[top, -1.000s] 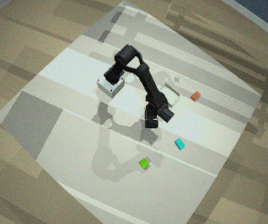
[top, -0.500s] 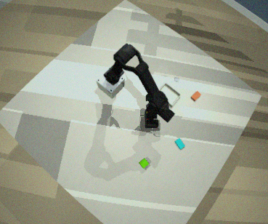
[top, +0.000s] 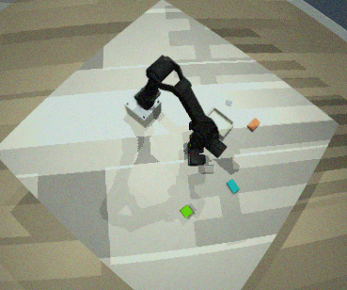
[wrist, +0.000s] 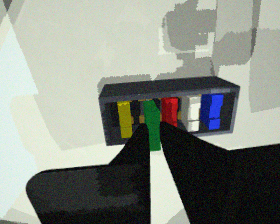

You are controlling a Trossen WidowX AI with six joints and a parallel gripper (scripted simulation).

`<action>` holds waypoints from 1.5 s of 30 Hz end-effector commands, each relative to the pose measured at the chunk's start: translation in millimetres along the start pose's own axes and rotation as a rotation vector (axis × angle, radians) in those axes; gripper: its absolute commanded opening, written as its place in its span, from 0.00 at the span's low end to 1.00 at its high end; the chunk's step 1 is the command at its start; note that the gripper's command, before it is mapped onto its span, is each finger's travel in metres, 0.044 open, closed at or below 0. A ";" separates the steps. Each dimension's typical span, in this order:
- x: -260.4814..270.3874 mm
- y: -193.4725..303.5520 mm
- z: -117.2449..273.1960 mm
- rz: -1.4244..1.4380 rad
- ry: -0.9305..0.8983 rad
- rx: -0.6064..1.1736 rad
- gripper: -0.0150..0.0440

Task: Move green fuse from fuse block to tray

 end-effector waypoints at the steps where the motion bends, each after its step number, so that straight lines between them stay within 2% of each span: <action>1: 0.1 0.3 2.5 -0.005 0.000 0.002 0.25; 28: 0.4 0.6 16.0 -0.006 0.000 0.002 0.25; 45: 0.8 -0.2 38.0 -0.006 0.000 0.002 0.25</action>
Point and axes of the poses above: the point midway between the two fingers, 35 mm back from their tips, its own z axis back along the fingers, its own x axis across the jaws, y = z × x, the point moved 3 cm from there along z, back along the fingers, and after that the axes turned 1 degree about -z, right-handed, at the moved point
